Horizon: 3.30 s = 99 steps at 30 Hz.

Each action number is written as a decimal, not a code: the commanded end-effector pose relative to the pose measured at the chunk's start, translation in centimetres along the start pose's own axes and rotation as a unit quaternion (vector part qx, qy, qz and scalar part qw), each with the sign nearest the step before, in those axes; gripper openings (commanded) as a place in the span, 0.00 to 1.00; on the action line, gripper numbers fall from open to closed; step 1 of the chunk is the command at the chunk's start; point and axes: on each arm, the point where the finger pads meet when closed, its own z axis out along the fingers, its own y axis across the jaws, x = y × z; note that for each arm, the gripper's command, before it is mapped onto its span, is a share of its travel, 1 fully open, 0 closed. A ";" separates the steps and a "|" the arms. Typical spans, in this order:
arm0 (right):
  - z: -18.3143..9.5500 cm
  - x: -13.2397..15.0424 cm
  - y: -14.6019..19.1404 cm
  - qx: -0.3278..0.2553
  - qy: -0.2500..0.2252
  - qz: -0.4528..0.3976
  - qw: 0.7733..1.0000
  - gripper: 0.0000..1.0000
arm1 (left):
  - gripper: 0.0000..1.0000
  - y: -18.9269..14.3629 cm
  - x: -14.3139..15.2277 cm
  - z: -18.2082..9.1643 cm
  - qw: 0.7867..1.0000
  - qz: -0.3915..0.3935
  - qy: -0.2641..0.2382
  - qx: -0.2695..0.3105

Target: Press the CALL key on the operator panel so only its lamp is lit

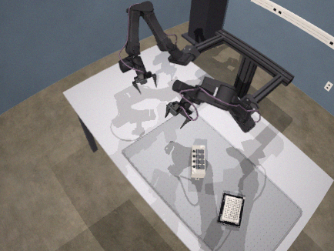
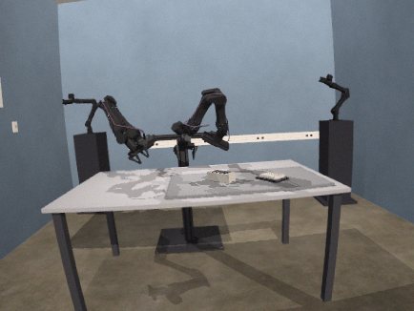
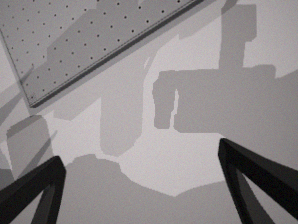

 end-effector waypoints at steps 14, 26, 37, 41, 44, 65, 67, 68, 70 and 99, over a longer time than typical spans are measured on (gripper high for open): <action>0.2 -15.2 4.0 0.106 -0.033 -0.021 0.994 1.00 | 1.00 9.9 -2.2 -0.4 0.980 -0.142 0.027 -0.138; -4.1 -25.6 17.0 0.141 -0.167 -0.045 0.975 1.00 | 1.00 18.2 -3.7 -0.8 0.945 -0.215 0.033 -0.244; -6.8 -27.4 23.9 0.131 -0.226 -0.065 0.963 1.00 | 1.00 18.4 -3.9 -0.8 0.944 -0.217 0.028 -0.245; -7.0 -27.4 25.0 0.122 -0.231 -0.080 0.962 1.00 | 1.00 18.4 -3.9 -0.8 0.944 -0.217 0.028 -0.245; -7.1 -27.5 25.0 0.122 -0.233 -0.078 0.962 1.00 | 1.00 18.4 -3.9 -0.8 0.944 -0.217 0.028 -0.245; -6.9 -27.1 24.7 0.124 -0.229 -0.078 0.962 1.00 | 0.43 17.5 -3.6 -0.2 0.947 -0.220 0.054 -0.230; -6.9 -27.1 24.7 0.124 -0.229 -0.078 0.962 1.00 | 0.21 17.5 -2.9 0.0 0.950 -0.208 0.084 -0.218; -6.9 -27.1 24.7 0.124 -0.229 -0.078 0.962 1.00 | 0.09 17.4 -2.7 0.2 0.950 -0.206 0.102 -0.210; -6.9 -27.1 24.7 0.124 -0.229 -0.078 0.962 1.00 | 0.00 17.5 -2.4 0.5 0.950 -0.203 0.137 -0.195; -6.9 -27.1 24.7 0.124 -0.229 -0.078 0.962 1.00 | 0.00 21.0 -2.3 3.1 0.913 -0.246 0.281 -0.164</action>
